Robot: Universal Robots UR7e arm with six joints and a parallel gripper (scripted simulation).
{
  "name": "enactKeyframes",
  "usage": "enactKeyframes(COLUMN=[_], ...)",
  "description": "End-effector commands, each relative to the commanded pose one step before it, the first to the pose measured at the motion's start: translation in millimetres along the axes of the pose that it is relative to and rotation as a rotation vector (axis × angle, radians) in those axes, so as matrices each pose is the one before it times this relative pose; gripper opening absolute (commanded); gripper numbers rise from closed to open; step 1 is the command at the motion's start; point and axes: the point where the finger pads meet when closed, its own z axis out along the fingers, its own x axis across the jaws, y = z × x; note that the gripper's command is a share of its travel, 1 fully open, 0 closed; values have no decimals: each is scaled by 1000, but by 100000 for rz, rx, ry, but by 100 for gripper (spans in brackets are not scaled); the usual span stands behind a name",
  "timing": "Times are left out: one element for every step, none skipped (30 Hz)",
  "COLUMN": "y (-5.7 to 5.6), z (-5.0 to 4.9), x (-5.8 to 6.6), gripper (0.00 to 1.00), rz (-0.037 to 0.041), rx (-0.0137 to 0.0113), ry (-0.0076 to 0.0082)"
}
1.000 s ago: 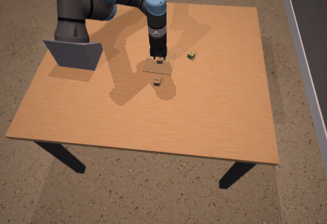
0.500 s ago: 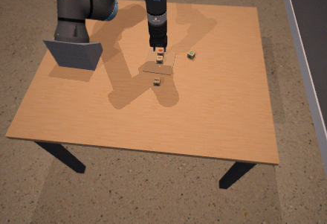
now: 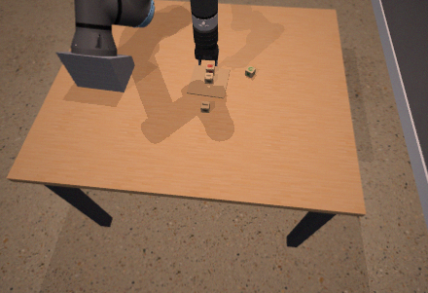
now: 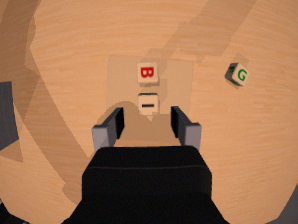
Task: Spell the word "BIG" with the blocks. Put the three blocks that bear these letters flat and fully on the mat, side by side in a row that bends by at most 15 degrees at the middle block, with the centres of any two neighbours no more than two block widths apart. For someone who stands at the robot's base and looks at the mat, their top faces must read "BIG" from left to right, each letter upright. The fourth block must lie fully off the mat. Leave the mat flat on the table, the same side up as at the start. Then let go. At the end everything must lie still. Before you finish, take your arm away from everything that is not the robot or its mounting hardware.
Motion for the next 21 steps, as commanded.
enactKeyframes(y=[258, 2, 0, 0, 1, 0, 0, 0, 0, 0, 0, 0, 1, 1, 1, 2, 2, 2, 3, 0, 0], z=[-1038, -1, 0, 0, 0, 0, 0, 0, 0, -1, -2, -3, -5, -7, -10, -13, -17, -20, -25, 0, 0], x=[88, 2, 0, 0, 1, 0, 0, 0, 0, 3, 8, 15, 24, 36, 49, 65, 83, 98, 115, 0, 0], gripper=[100, 100, 100, 100, 100, 100, 100, 100, 100, 100, 100, 100, 100, 100, 100, 100, 100, 100, 100, 100, 100], rz=[-64, -1, 0, 0, 0, 0, 0, 0, 0, 4, 10, 18, 30, 45, 62, 81, 103, 112, 121, 0, 0], rx=[-183, -1, 0, 0, 0, 0, 0, 0, 0, 0, 0, -1, -1, -1, -2, -3, -3, -4, -5, 0, 0], ry=[153, 1, 0, 0, 0, 0, 0, 0, 0, 0, 0, 0, 0, 0, 0, 1, 1, 1, 1, 0, 0])
